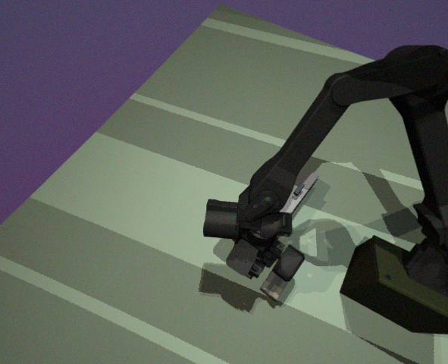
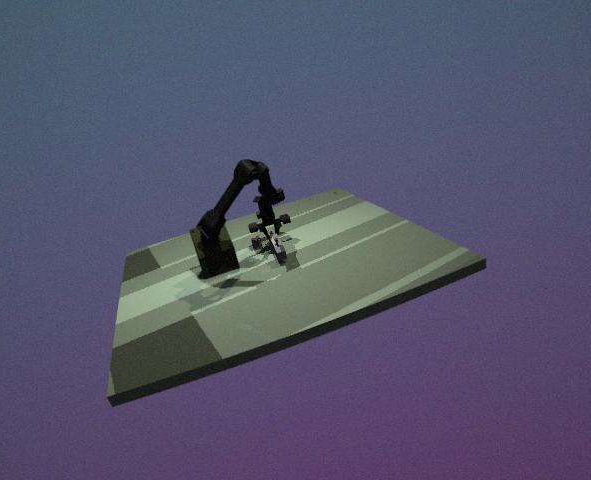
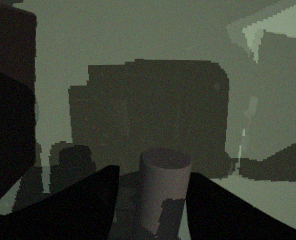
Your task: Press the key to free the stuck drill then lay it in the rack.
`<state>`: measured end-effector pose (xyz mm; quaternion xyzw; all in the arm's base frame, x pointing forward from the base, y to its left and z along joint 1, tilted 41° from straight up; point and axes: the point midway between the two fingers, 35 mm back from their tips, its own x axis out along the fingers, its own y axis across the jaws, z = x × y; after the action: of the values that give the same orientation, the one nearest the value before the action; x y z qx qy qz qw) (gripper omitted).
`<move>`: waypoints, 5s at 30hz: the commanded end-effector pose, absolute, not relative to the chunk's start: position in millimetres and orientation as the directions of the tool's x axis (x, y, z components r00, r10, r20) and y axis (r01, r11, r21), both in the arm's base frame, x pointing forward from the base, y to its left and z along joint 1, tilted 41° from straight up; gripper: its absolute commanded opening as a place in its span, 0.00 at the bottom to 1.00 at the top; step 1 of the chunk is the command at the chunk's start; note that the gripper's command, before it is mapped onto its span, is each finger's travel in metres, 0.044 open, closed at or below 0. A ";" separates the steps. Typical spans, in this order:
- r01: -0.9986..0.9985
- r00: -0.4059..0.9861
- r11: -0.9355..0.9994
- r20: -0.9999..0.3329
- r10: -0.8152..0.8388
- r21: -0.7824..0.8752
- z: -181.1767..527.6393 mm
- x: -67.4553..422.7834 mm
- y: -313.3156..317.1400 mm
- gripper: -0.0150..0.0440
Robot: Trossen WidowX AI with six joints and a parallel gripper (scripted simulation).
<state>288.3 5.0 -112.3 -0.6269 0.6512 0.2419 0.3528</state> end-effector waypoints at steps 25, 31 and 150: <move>-0.988 0.034 0.095 -0.761 -0.648 -0.125 -113.6 287.9 11.8 0.25; -0.988 0.034 0.095 -0.761 -0.647 -0.125 -117.7 288.8 17.6 0.25; -0.988 0.035 0.095 -0.765 -0.643 -0.125 -116.0 286.4 88.4 0.25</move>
<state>292.3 87.4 -114.0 -0.6279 0.6496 0.2436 0.3527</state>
